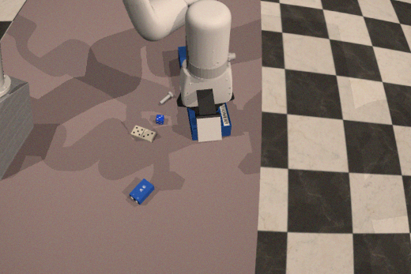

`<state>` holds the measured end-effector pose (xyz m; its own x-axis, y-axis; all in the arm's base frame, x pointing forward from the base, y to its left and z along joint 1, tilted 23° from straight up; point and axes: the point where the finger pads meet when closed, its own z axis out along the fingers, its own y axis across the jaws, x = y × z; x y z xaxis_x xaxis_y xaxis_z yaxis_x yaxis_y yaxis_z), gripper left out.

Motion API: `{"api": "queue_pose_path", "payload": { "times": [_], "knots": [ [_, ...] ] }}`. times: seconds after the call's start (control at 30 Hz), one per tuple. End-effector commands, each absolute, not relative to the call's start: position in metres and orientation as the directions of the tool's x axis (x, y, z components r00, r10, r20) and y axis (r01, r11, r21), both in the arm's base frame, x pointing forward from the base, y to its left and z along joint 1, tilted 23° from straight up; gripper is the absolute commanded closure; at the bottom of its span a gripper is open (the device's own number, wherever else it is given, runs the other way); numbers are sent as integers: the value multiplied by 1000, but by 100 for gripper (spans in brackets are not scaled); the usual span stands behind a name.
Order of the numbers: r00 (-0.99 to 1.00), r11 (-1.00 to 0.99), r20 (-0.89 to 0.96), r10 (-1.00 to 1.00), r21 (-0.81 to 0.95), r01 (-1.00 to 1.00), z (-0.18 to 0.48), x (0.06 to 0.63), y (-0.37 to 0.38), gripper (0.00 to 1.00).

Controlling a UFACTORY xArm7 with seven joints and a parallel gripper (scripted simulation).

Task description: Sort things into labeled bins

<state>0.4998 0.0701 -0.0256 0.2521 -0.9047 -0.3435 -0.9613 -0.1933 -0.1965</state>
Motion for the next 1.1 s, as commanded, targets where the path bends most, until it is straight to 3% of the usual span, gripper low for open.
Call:
{"api": "queue_pose_path", "payload": {
  "times": [0.0, 0.13, 0.17, 1.07],
  "knots": [
    [252, -192, -342, -905, -199, -961, -25, 501, 69, 100],
    [252, -192, -342, -905, -199, -961, -25, 501, 69, 100],
    [252, -192, -342, -905, -199, -961, -25, 501, 69, 71],
    [252, -192, -342, -905, -199, -961, -15, 500, 65, 71]
  ]
}}
